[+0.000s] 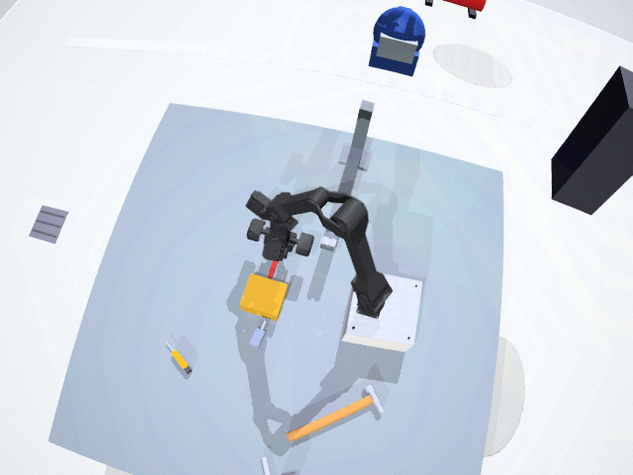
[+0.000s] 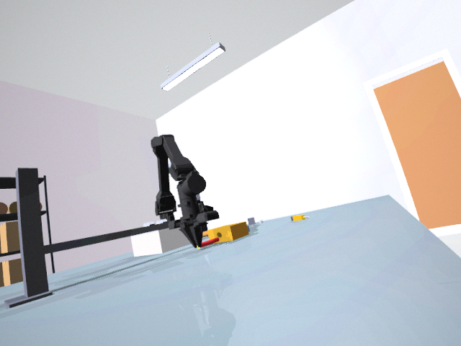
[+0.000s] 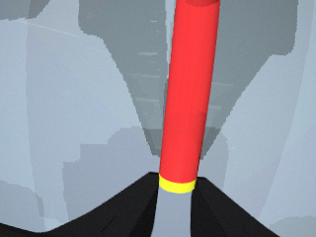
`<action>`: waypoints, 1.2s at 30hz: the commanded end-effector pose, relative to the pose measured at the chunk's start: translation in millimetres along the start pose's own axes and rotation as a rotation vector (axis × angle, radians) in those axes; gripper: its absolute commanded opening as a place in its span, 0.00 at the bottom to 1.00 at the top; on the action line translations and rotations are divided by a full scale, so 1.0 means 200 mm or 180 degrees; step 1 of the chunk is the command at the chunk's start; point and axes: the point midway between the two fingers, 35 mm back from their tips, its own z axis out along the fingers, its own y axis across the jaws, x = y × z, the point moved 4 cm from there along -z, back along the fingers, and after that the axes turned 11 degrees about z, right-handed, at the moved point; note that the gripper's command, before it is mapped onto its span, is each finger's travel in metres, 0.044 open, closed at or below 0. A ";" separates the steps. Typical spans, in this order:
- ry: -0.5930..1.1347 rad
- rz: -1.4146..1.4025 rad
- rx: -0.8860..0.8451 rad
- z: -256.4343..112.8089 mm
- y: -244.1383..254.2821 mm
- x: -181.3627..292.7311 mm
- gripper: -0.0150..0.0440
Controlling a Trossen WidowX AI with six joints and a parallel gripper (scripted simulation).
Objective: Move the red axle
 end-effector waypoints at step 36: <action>0.0008 -0.0011 -0.0013 -0.21 0.00 0.00 1.00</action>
